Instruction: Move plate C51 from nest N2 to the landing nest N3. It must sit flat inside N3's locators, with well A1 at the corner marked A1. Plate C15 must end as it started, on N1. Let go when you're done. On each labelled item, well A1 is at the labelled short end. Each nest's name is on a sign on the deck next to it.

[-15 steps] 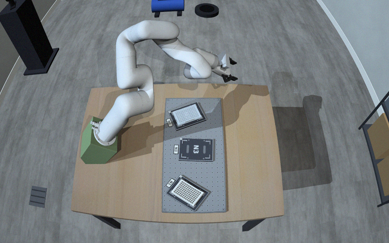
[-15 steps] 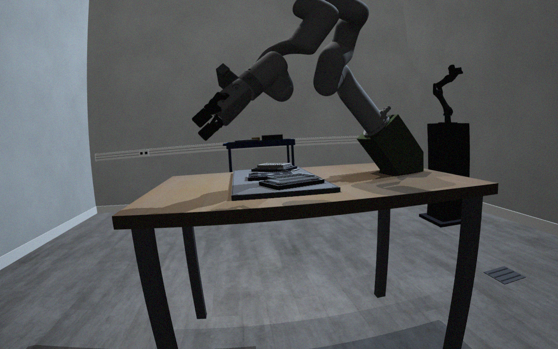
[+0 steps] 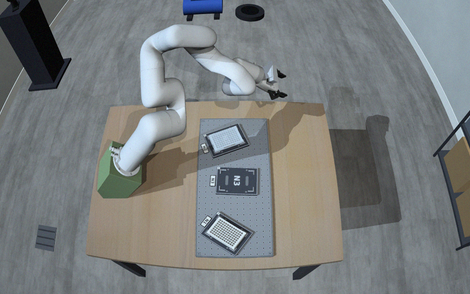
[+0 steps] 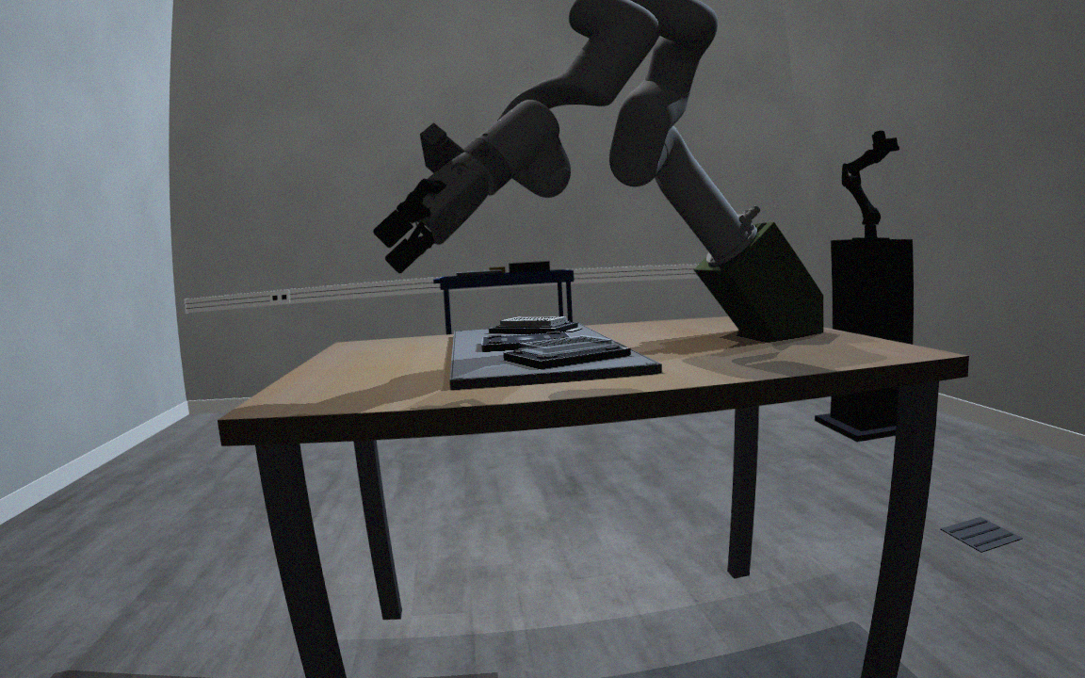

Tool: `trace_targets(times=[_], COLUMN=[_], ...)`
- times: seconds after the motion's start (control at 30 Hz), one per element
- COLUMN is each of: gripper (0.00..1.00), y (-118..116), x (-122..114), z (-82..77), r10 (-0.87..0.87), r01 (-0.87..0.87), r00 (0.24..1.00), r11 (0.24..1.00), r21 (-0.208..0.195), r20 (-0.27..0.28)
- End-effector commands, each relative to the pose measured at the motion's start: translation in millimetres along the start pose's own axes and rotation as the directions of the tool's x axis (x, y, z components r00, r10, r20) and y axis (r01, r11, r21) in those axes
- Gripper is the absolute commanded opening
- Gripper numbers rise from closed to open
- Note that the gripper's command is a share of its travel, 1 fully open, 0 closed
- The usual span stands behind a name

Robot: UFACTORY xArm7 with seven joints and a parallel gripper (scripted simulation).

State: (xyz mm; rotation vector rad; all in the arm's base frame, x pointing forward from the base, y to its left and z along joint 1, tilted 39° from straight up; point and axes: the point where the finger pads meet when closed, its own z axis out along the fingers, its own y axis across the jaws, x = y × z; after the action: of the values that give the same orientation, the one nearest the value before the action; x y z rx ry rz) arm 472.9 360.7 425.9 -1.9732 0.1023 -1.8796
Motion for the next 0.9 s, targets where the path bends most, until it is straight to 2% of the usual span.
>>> trace_targets(times=[0.0, 0.03, 0.1, 0.17, 0.23, 0.3, 0.37, 0.43, 0.5, 0.6, 0.67, 0.77, 0.83, 0.87], gripper=[1.0, 1.0, 1.0, 1.0, 1.0, 1.0, 1.0, 1.0, 1.0, 1.0, 1.0, 1.0, 1.0, 1.0], y=[-1.1, -1.1, 1.9, 4.4, 9.4, 13.0, 19.3, 23.6, 30.7, 34.3, 41.7, 49.3, 56.7, 60.4], x=[1.4, 1.4, 7.1, 12.0, 15.9, 18.7, 20.8, 22.3, 22.4, 22.5, 20.9, 19.3, 15.8, 14.0], z=[-0.3, -0.3, -7.8, -14.2, -21.9, -27.4, -34.8, -39.9, -46.9, -50.4, -56.8, -63.3, -69.0, -71.8], r10=[0.001, 0.001, -0.033, -0.033, -0.066, -0.066, -0.096, -0.096, -0.123, -0.123, -0.148, -0.148, -0.172, -0.172], r01=[-0.001, -0.001, 0.033, 0.034, 0.067, 0.067, 0.1, 0.1, 0.134, 0.134, 0.168, 0.168, 0.204, 0.205], r00=[1.0, 1.0, 0.999, 0.999, 0.998, 0.998, 0.994, 0.994, 0.988, 0.988, 0.979, 0.979, 0.965, 0.965], r11=[1.0, 1.0, 0.999, 0.999, 0.996, 0.996, 0.991, 0.991, 0.984, 0.984, 0.976, 0.976, 0.966, 0.966], r21=[0.002, 0.002, -0.029, -0.029, -0.061, -0.061, -0.092, -0.092, -0.119, -0.119, -0.141, -0.141, -0.156, -0.156], r20=[-0.002, -0.002, 0.006, 0.006, 0.025, 0.025, 0.054, 0.054, 0.093, 0.093, 0.142, 0.142, 0.199, 0.2])
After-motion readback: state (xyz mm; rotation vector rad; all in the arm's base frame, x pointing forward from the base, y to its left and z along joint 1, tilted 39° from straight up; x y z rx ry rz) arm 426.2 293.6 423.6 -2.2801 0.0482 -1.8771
